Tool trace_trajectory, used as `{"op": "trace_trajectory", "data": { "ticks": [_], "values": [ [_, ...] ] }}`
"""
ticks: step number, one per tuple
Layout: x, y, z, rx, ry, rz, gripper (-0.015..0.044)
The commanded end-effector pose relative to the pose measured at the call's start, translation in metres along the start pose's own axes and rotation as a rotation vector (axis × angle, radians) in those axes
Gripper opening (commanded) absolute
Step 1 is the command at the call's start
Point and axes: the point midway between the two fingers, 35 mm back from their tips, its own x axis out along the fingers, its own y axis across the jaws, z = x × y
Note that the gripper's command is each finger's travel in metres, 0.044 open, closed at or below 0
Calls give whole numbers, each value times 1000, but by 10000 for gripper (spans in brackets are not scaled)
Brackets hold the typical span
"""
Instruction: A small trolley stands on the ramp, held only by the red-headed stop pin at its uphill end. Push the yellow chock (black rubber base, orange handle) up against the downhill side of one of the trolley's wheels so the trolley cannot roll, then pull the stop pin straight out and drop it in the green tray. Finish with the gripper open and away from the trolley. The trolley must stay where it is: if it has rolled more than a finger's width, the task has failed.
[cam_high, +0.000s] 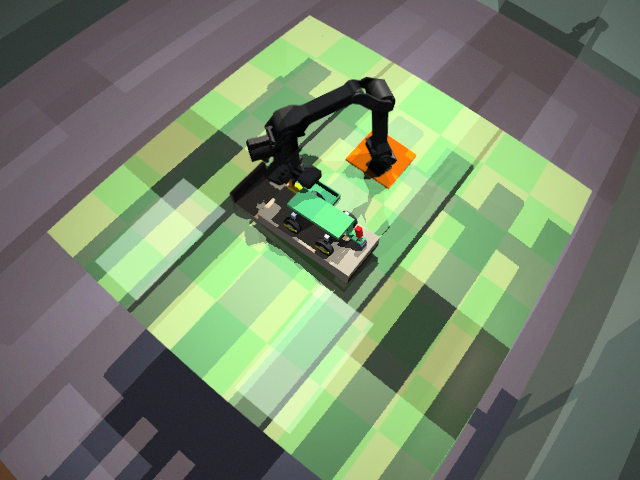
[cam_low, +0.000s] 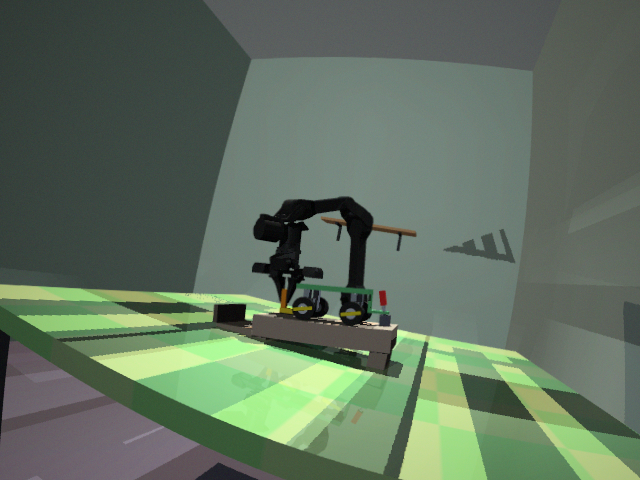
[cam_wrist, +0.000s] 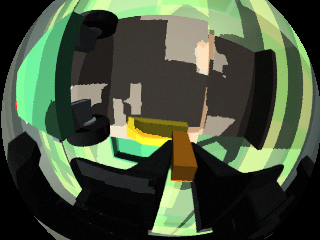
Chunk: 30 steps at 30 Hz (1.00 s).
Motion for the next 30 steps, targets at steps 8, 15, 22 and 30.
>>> {"op": "trace_trajectory", "data": {
  "ticks": [8, 15, 22, 30],
  "values": [
    [0, 10, 0, 0, -5, 4, 0],
    [0, 15, -1, 0, -5, 5, 0],
    [0, 21, -1, 0, -5, 5, 0],
    [0, 27, -2, 0, -5, 6, 0]
  ]
}}
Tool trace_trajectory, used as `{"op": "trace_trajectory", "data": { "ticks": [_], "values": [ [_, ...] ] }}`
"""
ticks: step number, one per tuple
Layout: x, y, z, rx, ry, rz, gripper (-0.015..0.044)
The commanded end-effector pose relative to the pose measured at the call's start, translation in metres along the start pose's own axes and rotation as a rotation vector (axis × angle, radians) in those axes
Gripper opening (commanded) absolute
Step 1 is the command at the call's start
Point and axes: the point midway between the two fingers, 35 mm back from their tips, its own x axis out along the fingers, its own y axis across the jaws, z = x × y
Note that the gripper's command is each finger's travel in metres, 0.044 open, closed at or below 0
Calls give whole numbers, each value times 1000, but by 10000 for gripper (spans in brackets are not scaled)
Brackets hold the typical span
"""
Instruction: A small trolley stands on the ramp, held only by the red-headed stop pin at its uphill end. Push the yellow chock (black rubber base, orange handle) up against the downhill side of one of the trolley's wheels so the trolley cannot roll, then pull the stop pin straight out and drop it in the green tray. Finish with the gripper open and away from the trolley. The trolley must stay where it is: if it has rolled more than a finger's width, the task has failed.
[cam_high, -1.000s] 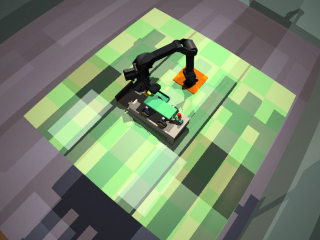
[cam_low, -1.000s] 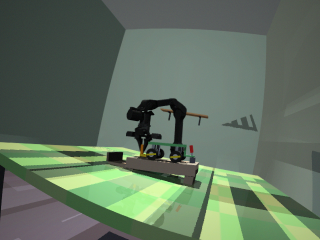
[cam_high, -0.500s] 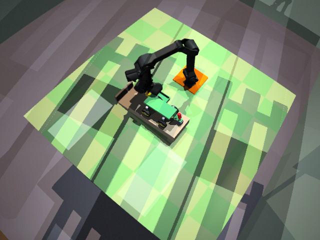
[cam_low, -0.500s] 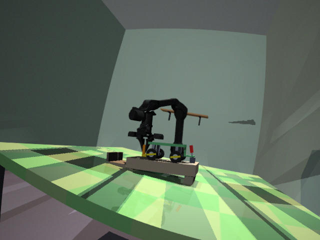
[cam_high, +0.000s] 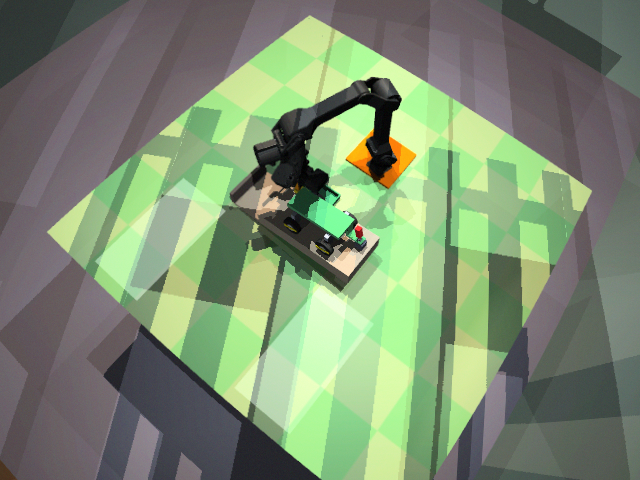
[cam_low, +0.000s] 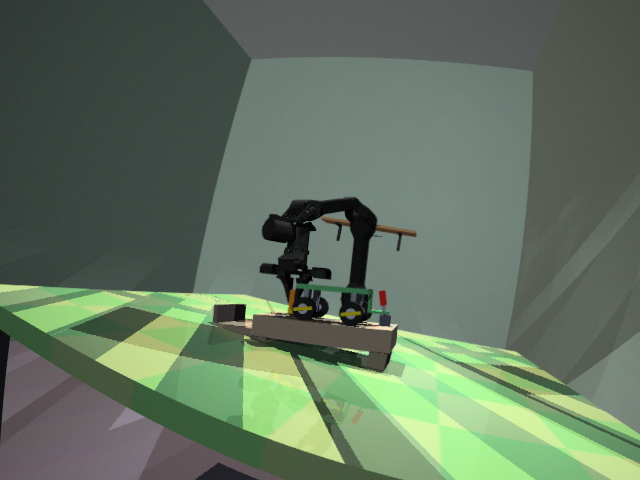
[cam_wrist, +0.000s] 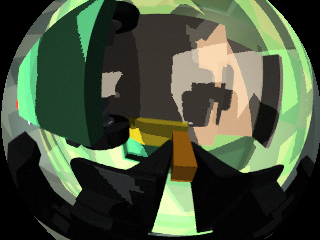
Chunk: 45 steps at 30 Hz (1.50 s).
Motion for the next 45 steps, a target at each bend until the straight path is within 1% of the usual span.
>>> {"op": "trace_trajectory", "data": {
  "ticks": [1, 17, 24, 25, 29, 45],
  "values": [
    [0, 5, 0, 0, -5, 4, 0],
    [0, 6, 0, 0, 0, -1, 0],
    [0, 6, 0, 0, 0, -1, 184],
    [0, 6, 0, 0, 0, -1, 190],
    [-5, 5, 0, 0, -2, 0, 190],
    [-60, 5, -1, 0, -5, 4, 190]
  ]
}}
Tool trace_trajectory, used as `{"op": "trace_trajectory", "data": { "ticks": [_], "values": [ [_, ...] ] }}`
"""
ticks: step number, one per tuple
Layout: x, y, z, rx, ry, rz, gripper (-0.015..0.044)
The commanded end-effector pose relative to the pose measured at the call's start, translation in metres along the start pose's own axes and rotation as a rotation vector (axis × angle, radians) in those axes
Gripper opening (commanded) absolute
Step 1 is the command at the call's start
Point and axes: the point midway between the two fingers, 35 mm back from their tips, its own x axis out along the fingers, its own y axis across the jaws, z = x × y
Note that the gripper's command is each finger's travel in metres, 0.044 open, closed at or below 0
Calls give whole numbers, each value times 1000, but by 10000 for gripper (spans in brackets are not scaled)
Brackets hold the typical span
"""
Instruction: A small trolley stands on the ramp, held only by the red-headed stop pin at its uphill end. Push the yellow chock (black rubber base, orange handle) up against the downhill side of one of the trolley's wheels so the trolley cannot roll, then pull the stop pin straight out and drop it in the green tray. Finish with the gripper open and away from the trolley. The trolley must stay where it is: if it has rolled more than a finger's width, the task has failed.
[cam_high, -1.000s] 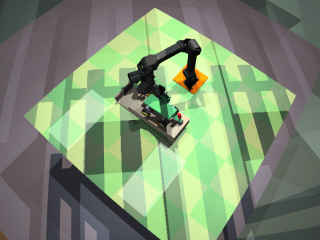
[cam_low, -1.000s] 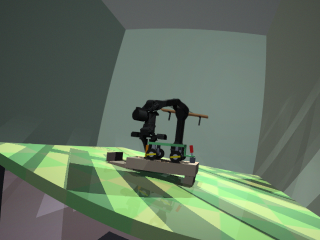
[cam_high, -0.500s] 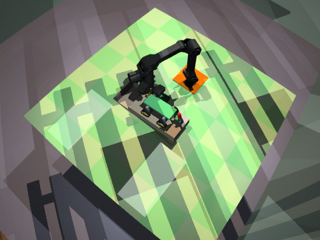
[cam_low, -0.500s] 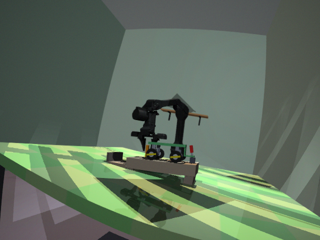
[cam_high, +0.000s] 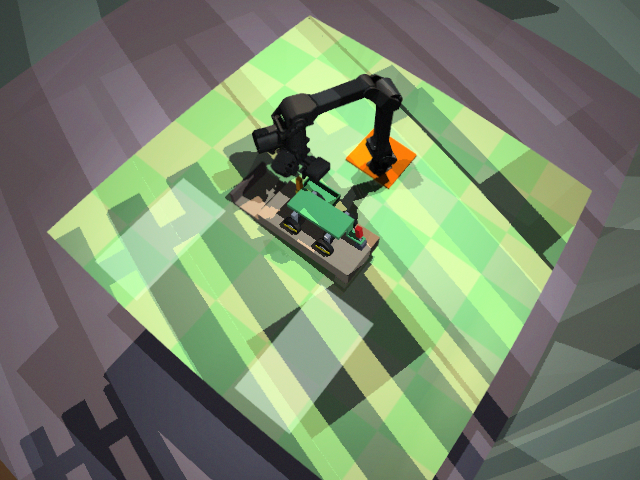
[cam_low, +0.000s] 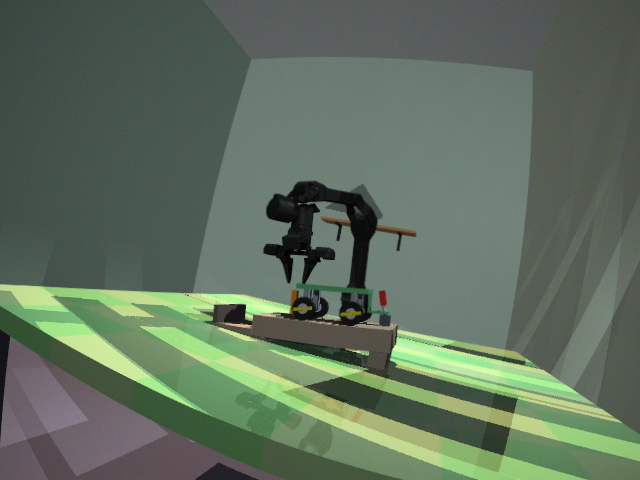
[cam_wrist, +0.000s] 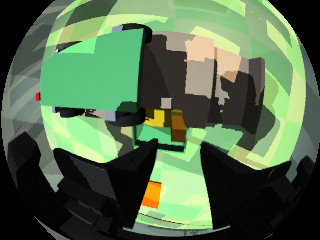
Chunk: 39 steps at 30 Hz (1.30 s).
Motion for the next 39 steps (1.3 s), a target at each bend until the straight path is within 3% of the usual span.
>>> {"op": "trace_trajectory", "data": {
  "ticks": [1, 4, 8, 21, 39],
  "values": [
    [0, 0, 0, 0, 0, 0, 216],
    [0, 0, 0, 0, 0, 0, 295],
    [-13, 11, 5, 80, -68, -7, 190],
    [-23, 73, 32, 522, -79, 76, 190],
    [-30, 167, 45, 1133, 37, 166, 190]
  ]
}}
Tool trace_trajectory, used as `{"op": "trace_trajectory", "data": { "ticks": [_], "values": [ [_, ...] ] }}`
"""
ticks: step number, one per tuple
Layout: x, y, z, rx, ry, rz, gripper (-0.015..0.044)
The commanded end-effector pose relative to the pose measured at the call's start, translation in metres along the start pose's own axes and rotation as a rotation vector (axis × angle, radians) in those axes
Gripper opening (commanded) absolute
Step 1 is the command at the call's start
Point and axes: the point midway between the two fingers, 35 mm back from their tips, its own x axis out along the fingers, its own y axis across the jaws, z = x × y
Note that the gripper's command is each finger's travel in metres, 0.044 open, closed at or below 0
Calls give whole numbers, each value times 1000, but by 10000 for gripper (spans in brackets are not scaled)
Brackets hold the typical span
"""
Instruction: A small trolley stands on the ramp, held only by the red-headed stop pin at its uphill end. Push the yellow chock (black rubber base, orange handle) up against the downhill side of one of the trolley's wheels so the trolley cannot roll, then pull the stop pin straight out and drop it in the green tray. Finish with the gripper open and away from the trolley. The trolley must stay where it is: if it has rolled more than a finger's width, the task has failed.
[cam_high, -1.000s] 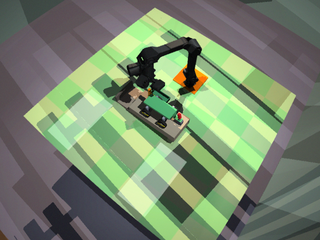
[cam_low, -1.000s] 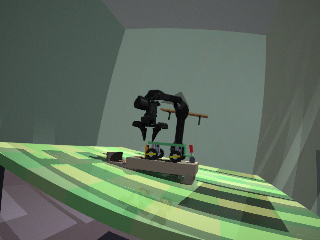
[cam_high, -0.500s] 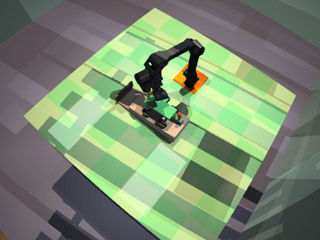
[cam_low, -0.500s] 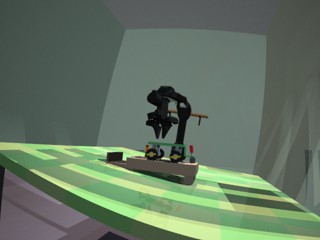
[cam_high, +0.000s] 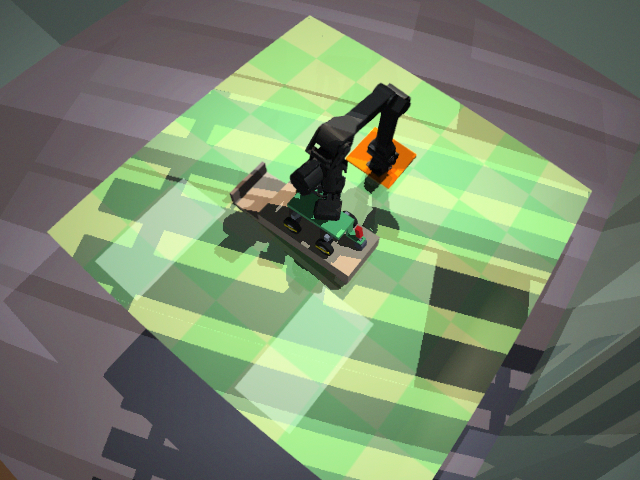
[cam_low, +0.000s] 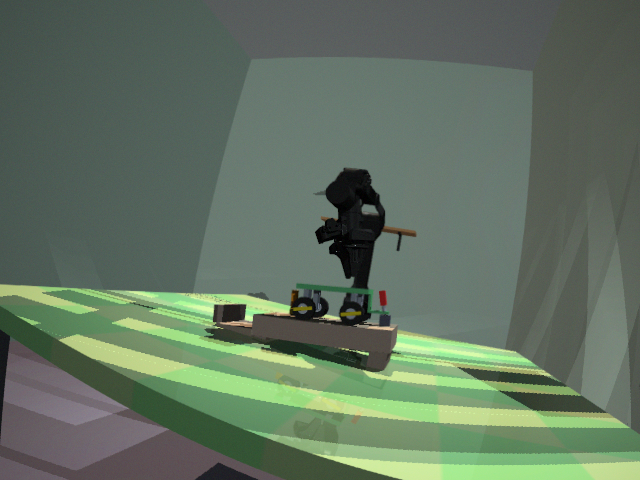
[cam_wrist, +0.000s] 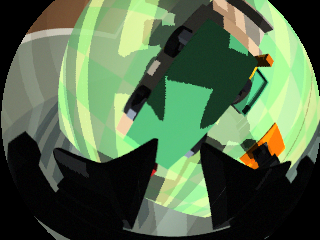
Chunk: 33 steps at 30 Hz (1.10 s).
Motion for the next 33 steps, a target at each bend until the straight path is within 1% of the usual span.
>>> {"op": "trace_trajectory", "data": {
  "ticks": [1, 11, 20, 33],
  "values": [
    [2, 10, -17, 122, 28, -4, 190],
    [4, 30, -63, 444, 83, -32, 190],
    [6, 31, -64, 459, 85, -33, 190],
    [26, 30, -65, 514, 92, -37, 190]
  ]
}}
